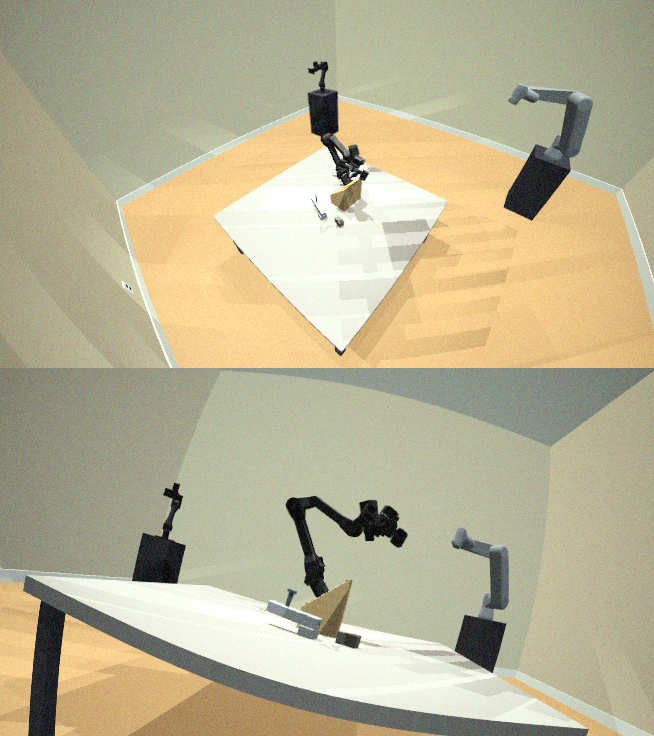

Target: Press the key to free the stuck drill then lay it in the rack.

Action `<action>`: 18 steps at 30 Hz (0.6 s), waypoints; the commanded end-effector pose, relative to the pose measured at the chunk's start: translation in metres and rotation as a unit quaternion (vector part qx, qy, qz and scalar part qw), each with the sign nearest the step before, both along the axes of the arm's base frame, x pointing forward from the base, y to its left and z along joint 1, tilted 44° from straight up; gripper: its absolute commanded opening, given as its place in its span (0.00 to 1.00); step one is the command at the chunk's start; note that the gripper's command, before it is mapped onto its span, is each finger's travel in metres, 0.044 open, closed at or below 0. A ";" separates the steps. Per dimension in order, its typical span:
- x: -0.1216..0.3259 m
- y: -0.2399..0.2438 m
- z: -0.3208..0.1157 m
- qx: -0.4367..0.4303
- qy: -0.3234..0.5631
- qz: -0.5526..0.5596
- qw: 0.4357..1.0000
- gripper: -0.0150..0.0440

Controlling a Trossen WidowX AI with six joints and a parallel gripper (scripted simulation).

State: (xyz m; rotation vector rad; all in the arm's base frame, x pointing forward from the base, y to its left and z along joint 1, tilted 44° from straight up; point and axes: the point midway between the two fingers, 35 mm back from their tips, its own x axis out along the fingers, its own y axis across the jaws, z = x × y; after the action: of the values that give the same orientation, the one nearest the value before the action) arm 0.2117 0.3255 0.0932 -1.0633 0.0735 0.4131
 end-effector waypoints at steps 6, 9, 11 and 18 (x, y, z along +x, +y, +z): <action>0.080 -0.092 -0.028 0.007 0.127 -0.200 0.972 0.25; 0.092 -0.120 -0.033 0.013 0.156 -0.256 0.954 0.25; 0.098 -0.139 -0.036 0.020 0.174 -0.296 0.939 0.25; 0.105 -0.205 -0.038 0.048 0.226 -0.431 0.872 0.25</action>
State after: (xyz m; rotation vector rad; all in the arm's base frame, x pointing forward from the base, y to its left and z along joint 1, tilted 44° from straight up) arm 0.3076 0.1862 0.0531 -0.8827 0.6890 0.0477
